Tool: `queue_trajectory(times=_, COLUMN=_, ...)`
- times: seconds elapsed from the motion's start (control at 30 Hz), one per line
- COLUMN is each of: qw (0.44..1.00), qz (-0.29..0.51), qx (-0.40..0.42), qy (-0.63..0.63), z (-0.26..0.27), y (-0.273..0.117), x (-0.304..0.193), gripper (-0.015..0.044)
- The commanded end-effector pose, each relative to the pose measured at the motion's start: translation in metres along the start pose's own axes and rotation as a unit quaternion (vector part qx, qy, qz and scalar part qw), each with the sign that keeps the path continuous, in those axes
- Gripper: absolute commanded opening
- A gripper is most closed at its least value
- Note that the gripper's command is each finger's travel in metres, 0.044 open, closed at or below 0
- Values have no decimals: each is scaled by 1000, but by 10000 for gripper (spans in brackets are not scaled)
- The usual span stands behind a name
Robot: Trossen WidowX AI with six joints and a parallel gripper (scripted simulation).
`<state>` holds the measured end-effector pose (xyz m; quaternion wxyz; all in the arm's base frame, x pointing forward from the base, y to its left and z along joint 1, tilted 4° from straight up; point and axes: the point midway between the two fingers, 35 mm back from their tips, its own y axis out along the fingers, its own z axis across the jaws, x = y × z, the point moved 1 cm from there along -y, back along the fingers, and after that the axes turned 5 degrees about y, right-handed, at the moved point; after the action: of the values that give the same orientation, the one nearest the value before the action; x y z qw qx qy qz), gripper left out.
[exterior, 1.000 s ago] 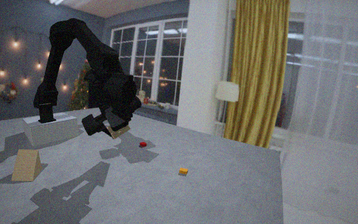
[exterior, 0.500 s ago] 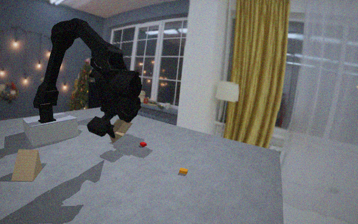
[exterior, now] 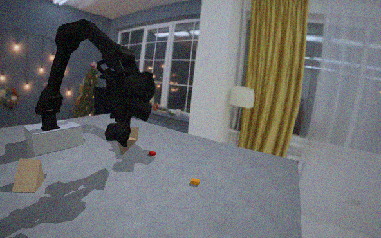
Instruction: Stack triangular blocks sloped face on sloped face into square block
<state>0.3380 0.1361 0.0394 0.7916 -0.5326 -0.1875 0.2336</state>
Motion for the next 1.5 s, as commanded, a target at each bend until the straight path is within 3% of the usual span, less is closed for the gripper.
queue_trajectory(times=0.0, qw=997, qz=2, qx=-16, qy=-71, z=2, y=-4, x=2, gripper=0)
queue_trajectory(times=0.7, qw=908, qz=54, qx=-67, qy=-411, z=6, y=-6, x=5, gripper=0)
queue_trajectory(times=1.47, qw=678, qz=139, qx=-83, qy=-717, z=12, y=-12, x=9, gripper=0)
